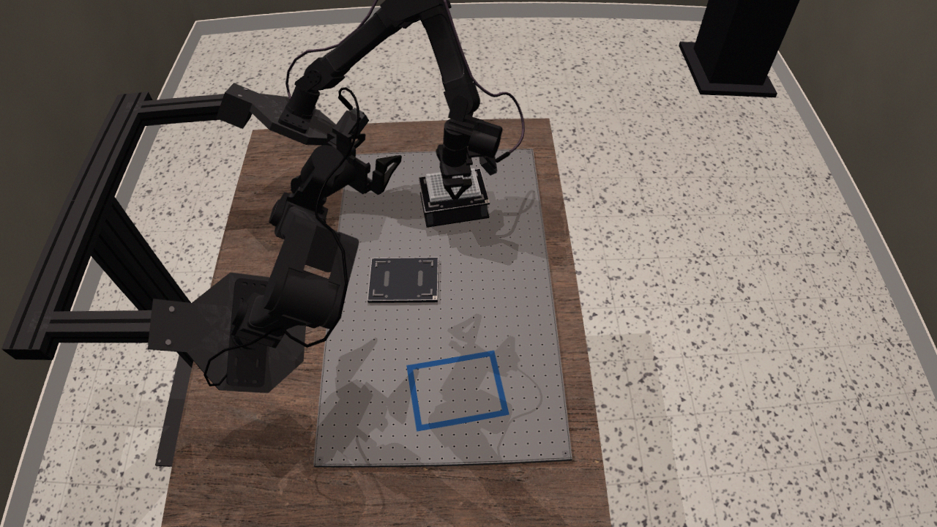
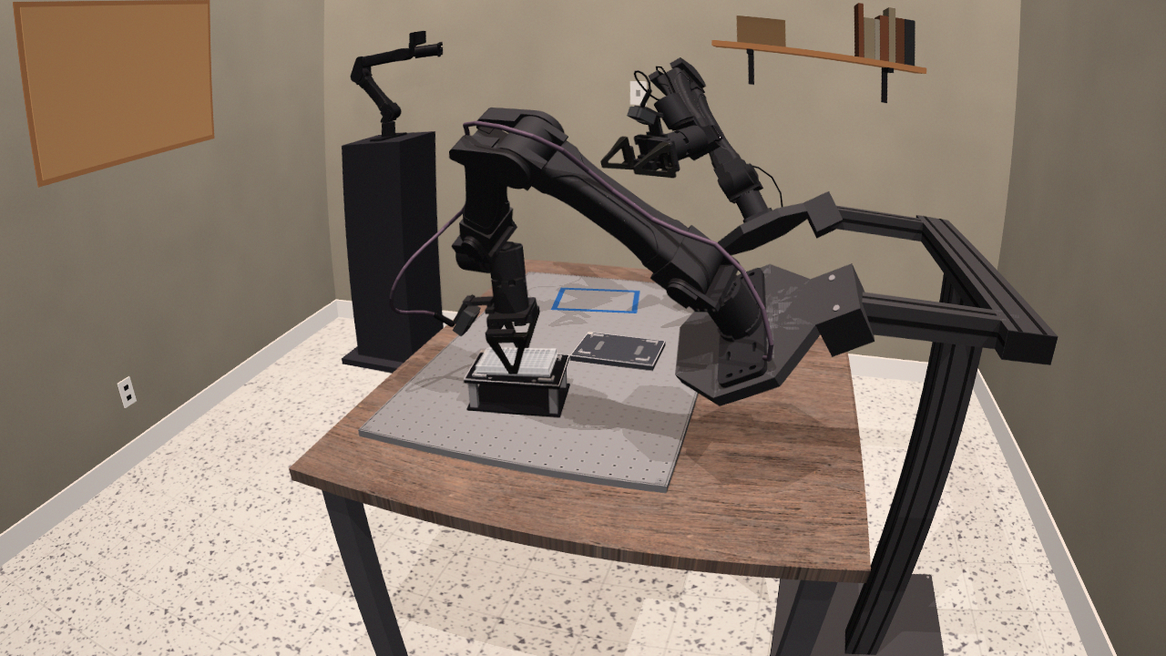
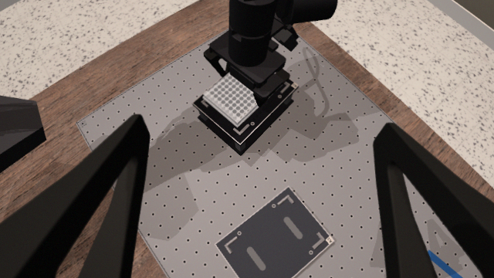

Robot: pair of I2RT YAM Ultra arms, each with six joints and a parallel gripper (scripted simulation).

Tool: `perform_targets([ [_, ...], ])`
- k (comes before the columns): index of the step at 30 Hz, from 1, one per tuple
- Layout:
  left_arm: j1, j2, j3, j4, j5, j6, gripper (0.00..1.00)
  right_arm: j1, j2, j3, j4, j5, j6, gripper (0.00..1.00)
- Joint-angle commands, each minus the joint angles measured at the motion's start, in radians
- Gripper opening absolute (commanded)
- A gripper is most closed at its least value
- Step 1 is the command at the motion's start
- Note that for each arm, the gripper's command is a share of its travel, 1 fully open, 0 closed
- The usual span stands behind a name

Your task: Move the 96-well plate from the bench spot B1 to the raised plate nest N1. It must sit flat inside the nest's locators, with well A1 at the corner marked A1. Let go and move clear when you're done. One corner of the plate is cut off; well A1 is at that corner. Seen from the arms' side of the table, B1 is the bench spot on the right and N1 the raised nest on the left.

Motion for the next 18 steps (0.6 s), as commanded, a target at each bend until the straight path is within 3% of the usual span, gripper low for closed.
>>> perform_targets([
  [1, -0.026, -0.027, 0.021, -0.011, -0.002, -0.005, 0.81, 0.010, 0.000, 0.004, 0.018, -0.004, -0.002, 1.00],
  [18, -0.043, -0.042, 0.024, -0.029, 0.011, -0.020, 0.81, 0.010, 0.000, 0.004, 0.018, -0.004, -0.002, 1.00],
])
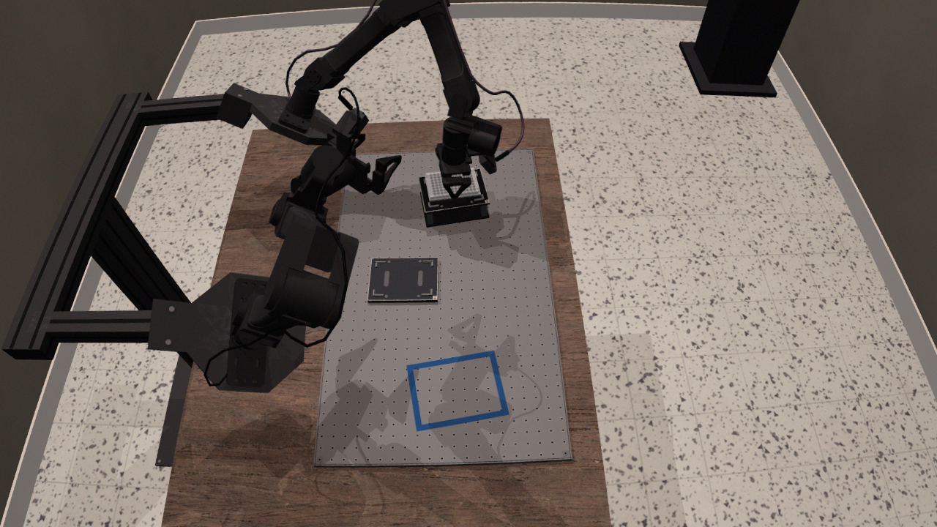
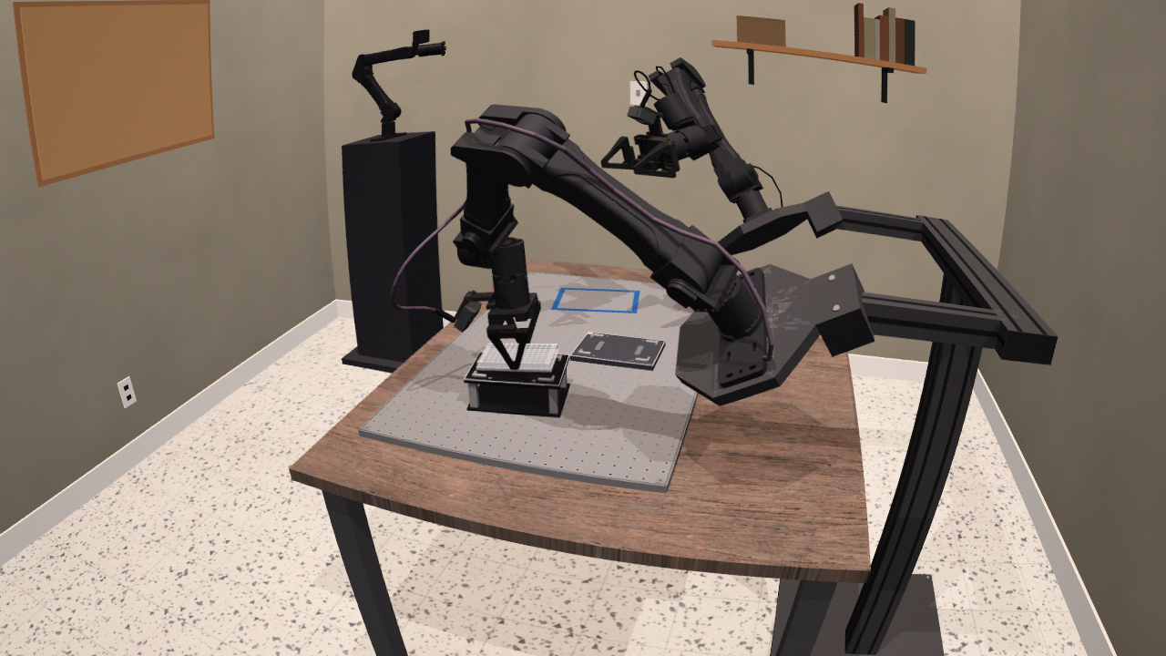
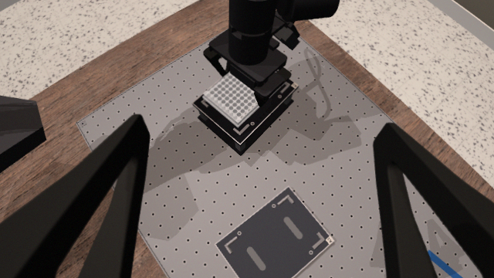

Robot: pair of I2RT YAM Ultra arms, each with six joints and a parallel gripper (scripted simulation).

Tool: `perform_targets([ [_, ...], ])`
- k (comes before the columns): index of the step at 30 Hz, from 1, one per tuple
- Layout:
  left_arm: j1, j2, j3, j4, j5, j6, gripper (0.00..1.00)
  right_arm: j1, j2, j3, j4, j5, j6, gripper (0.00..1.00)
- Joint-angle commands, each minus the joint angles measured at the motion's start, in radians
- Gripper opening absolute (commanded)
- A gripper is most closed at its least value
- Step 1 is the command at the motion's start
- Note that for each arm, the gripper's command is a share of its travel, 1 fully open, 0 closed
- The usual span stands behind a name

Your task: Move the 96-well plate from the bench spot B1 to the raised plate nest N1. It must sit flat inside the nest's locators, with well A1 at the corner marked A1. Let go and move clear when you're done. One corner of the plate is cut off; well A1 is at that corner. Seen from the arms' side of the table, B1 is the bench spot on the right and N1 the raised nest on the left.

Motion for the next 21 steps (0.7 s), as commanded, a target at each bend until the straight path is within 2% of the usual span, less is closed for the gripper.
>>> perform_targets([
  [1, -0.028, -0.030, 0.024, -0.010, 0.006, -0.004, 0.81, 0.010, 0.000, 0.004, 0.018, -0.004, -0.002, 1.00],
  [12, -0.011, 0.006, -0.036, 0.113, -0.021, 0.040, 0.81, 0.010, 0.000, 0.004, 0.019, -0.004, -0.002, 1.00],
  [21, 0.023, 0.035, -0.037, 0.134, -0.027, 0.048, 0.81, 0.010, 0.000, 0.004, 0.019, -0.004, -0.002, 1.00],
])
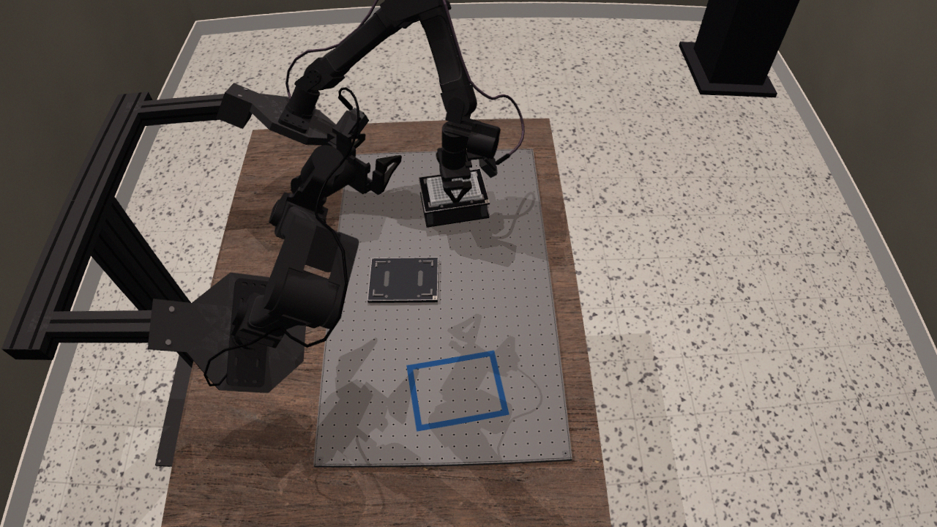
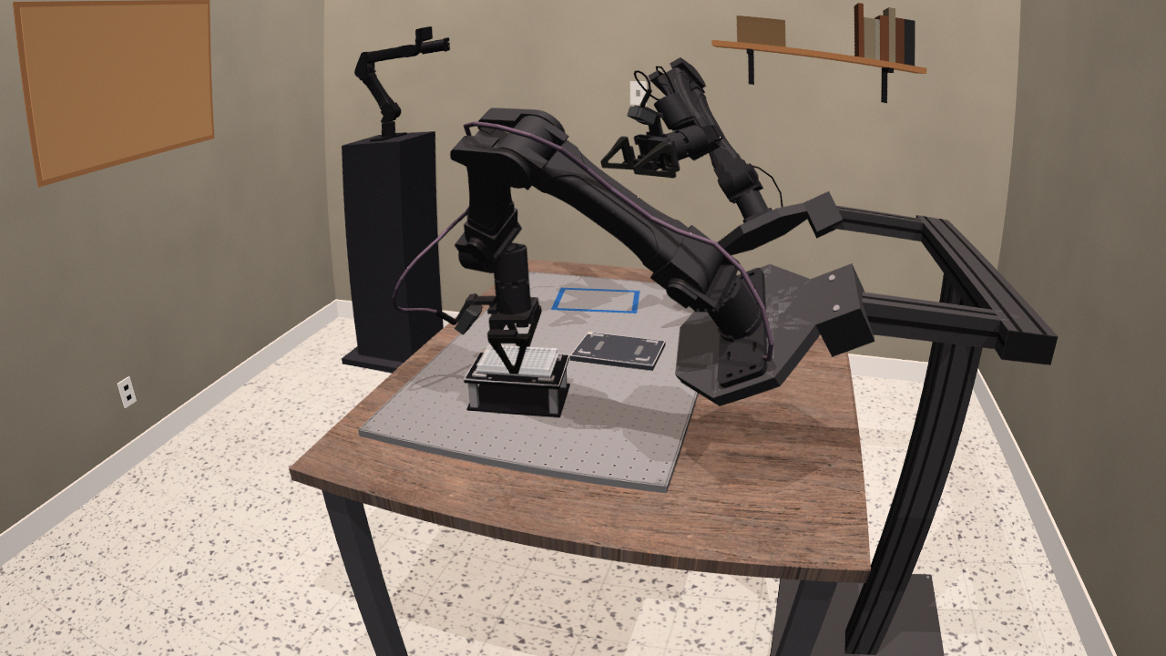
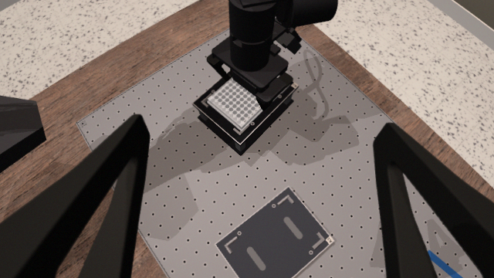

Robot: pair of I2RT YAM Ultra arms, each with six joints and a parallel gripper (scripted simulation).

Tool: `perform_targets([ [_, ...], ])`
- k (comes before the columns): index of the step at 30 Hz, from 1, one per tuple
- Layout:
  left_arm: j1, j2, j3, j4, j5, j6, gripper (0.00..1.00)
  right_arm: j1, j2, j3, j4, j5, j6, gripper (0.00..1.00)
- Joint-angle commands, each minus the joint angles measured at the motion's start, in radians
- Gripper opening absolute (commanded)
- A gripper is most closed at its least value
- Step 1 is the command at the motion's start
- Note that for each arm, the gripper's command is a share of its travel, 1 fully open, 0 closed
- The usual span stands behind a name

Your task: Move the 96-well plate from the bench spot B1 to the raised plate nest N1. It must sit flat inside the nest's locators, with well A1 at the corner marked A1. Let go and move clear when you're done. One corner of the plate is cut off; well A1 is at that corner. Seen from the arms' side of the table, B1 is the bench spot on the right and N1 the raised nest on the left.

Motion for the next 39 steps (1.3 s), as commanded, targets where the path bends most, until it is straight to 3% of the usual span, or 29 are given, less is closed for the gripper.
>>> perform_targets([
  [1, 0.016, 0.024, -0.004, 0.035, -0.032, 0.004, 0.81, 0.010, 0.000, 0.004, 0.019, -0.004, -0.002, 1.00],
  [6, -0.037, 0.009, 0.054, -0.055, -0.046, -0.049, 0.81, 0.010, 0.000, 0.004, 0.019, -0.004, -0.002, 1.00],
  [39, -0.050, -0.014, 0.064, -0.089, -0.050, -0.065, 0.81, 0.010, 0.000, 0.004, 0.019, -0.004, -0.002, 1.00],
])
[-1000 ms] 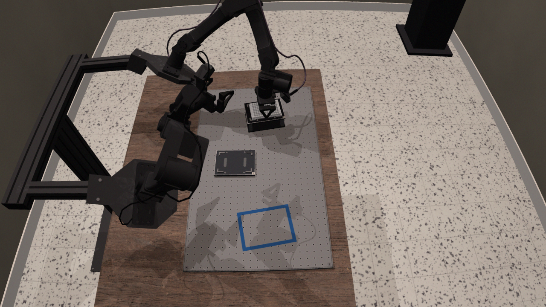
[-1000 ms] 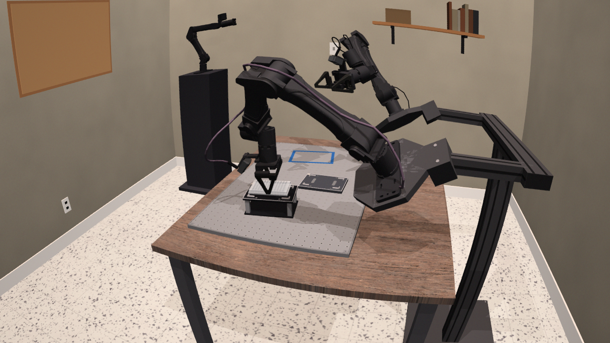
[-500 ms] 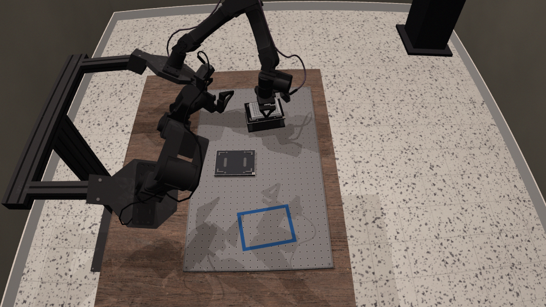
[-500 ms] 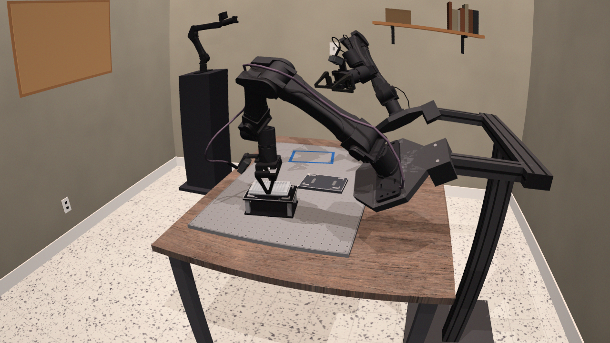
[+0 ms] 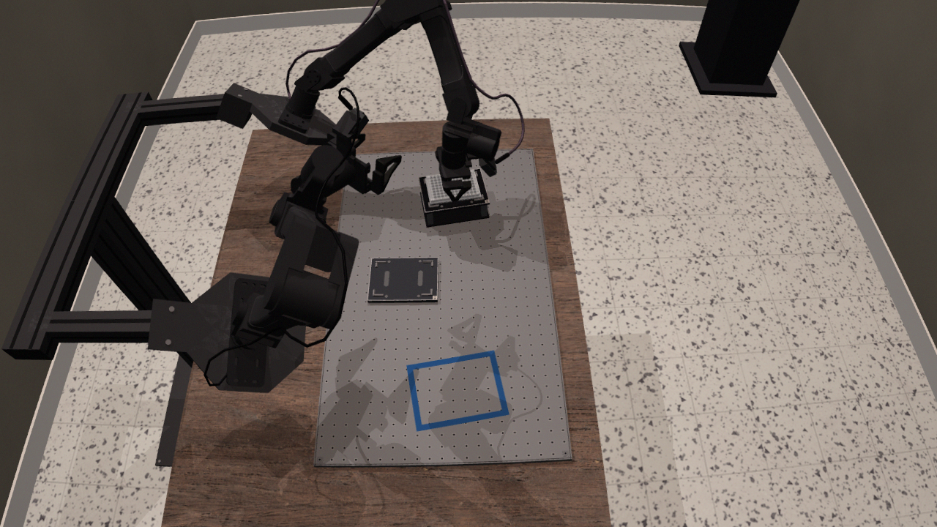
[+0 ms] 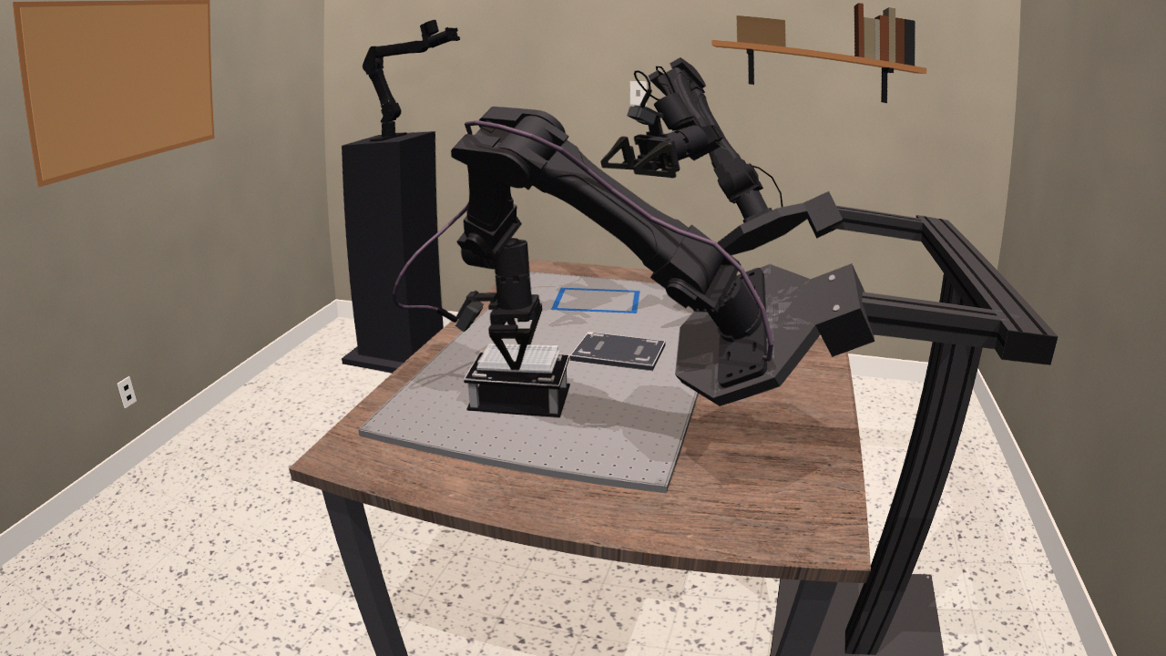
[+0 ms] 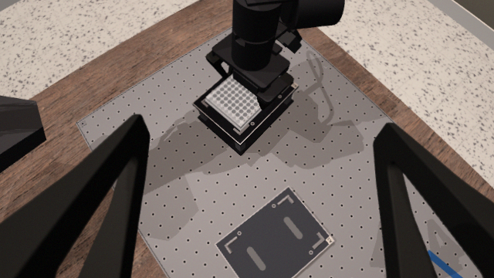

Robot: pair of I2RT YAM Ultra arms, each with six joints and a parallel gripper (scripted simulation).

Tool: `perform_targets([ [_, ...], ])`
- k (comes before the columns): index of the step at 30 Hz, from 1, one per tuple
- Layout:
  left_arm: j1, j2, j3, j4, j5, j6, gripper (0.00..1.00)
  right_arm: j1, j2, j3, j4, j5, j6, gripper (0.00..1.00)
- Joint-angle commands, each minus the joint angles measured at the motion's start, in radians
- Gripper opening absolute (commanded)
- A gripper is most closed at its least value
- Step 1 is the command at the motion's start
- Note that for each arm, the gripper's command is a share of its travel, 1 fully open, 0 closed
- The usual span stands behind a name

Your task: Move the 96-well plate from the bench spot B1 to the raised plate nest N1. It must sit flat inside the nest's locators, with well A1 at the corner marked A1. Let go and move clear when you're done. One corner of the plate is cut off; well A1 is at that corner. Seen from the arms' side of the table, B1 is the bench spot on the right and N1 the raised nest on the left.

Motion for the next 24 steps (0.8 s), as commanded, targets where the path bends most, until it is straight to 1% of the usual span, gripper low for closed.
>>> perform_targets([
  [1, -0.028, -0.029, 0.024, -0.009, -0.015, -0.005, 0.81, 0.010, 0.000, 0.004, 0.019, -0.004, -0.002, 1.00],
  [8, -0.028, -0.030, 0.024, 0.010, -0.005, 0.005, 0.81, 0.010, 0.000, 0.004, 0.019, -0.004, -0.002, 1.00],
  [14, -0.019, -0.061, -0.027, 0.047, 0.017, 0.036, 0.81, 0.010, 0.000, 0.004, 0.019, -0.004, -0.002, 1.00],
  [24, -0.017, -0.074, -0.036, 0.034, 0.008, 0.028, 0.81, 0.010, 0.000, 0.004, 0.019, -0.004, -0.002, 1.00],
])
